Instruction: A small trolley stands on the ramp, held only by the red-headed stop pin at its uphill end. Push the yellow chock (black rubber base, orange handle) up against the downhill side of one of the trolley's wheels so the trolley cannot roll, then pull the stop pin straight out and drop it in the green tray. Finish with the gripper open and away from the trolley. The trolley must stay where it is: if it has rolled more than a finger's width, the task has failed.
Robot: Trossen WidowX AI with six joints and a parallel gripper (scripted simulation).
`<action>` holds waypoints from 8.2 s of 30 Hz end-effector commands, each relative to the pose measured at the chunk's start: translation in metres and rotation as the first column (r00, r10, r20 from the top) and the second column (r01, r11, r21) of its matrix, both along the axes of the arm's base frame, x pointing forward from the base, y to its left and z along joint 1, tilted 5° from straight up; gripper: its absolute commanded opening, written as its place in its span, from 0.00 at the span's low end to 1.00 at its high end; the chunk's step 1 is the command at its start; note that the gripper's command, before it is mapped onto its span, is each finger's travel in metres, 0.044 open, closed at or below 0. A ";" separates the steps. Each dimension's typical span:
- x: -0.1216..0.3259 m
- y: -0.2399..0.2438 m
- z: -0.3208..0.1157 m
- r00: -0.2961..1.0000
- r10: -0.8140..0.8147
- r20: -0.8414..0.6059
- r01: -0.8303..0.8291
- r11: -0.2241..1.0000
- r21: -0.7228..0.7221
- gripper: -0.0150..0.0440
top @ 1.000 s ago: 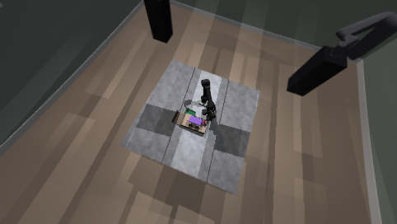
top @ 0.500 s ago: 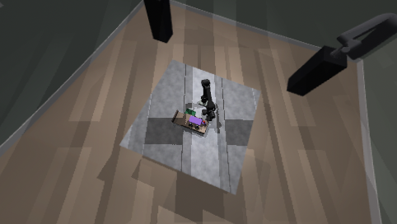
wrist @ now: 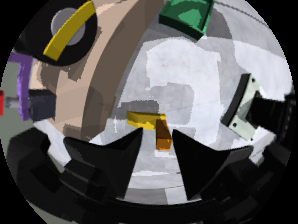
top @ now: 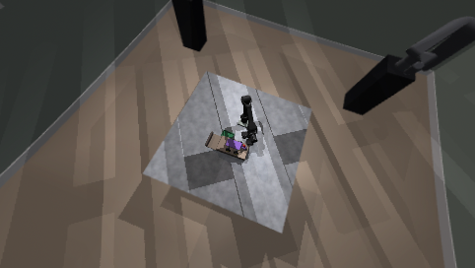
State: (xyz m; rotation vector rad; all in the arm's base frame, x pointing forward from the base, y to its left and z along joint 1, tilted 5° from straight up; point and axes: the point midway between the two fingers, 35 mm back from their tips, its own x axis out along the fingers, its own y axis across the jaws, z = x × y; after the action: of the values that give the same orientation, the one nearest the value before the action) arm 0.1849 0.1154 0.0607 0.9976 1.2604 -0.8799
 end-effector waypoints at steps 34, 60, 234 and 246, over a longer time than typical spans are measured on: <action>-0.004 -0.002 0.011 1.000 0.002 -0.015 -0.002 1.000 -0.013 0.25; -0.018 -0.005 0.077 1.000 0.002 -0.016 -0.003 1.000 -0.013 0.25; 0.061 -0.252 0.125 0.348 0.938 -0.002 -0.935 0.346 -0.074 0.25; 0.075 -0.254 0.121 0.348 0.938 -0.002 -0.935 0.346 -0.075 0.25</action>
State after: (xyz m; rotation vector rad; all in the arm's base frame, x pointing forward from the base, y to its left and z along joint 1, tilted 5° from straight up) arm 0.2559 -0.1375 0.1843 0.0653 1.4700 0.0583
